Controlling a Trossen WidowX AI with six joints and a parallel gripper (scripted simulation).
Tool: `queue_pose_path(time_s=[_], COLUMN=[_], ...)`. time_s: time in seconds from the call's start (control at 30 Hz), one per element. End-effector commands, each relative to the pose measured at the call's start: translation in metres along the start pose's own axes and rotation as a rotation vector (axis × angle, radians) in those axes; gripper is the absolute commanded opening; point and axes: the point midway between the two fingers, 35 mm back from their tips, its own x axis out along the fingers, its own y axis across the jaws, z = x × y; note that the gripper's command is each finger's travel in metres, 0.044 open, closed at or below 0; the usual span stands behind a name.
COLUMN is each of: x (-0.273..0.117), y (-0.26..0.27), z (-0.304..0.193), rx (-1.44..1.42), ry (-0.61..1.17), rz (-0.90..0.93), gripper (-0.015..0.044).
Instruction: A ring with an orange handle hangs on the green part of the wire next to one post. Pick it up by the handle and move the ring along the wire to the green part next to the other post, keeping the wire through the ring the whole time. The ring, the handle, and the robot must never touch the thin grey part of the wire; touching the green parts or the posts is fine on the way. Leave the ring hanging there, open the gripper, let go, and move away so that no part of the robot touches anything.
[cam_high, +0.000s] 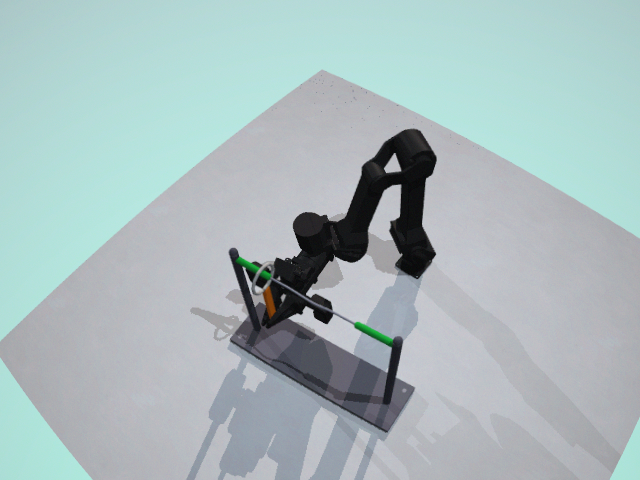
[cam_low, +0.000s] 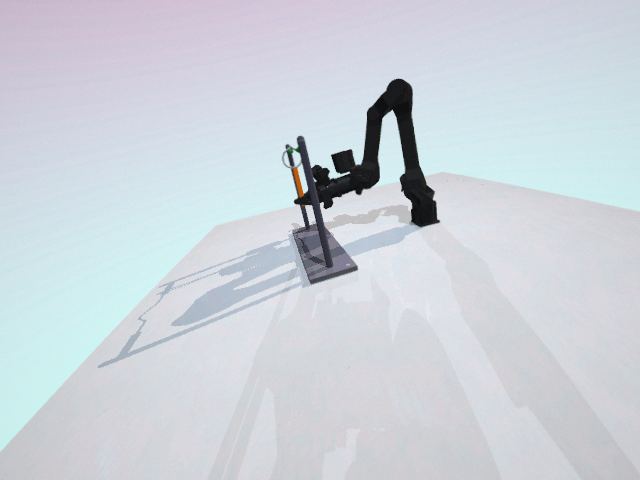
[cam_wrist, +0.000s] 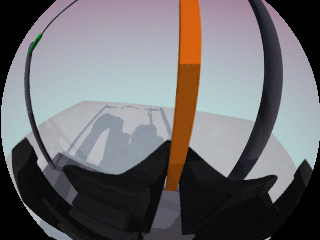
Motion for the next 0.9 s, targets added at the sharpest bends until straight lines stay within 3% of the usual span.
queue_pose_path(time_s=[0.0,0.87], x=[0.0,-0.001], y=[0.0,-0.004], z=[0.0,0.02], rx=[0.0,-0.001], ry=[0.0,-0.001], rz=[0.0,-0.006], gripper=[-0.015,-0.015])
